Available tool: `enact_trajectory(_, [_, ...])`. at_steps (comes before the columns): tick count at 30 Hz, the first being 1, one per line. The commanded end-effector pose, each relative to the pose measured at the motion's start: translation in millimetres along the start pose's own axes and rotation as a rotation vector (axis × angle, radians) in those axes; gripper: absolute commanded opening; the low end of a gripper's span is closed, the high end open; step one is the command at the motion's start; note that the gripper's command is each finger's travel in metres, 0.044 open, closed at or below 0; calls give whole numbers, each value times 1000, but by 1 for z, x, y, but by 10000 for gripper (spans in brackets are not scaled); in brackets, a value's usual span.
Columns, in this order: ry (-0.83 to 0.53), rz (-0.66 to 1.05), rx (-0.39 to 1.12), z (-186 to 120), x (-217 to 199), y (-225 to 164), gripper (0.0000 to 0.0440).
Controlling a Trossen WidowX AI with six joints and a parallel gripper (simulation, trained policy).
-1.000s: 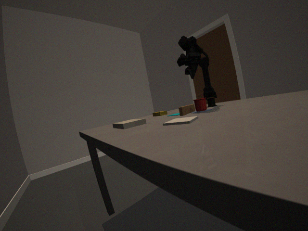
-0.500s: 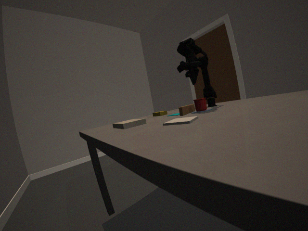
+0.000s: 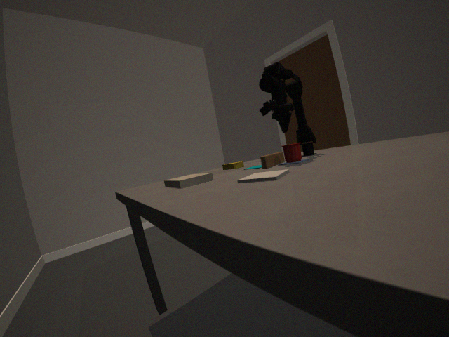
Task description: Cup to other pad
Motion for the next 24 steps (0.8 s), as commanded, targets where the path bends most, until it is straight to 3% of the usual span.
enact_trajectory(1, [-40, 9, 9, 14, 2, 0, 157])
enact_trajectory(24, [-139, -29, 35, 92, 6, -8, 168])
Point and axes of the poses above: the point midway between the two fingers, 35 mm back from their tips, its own z axis out along the fingers, its own x axis across the jaws, y = z × x, the point moved 10 cm from there along -z, back along the fingers, and after that the axes turned 1 degree about z, right-handed, at the moved point
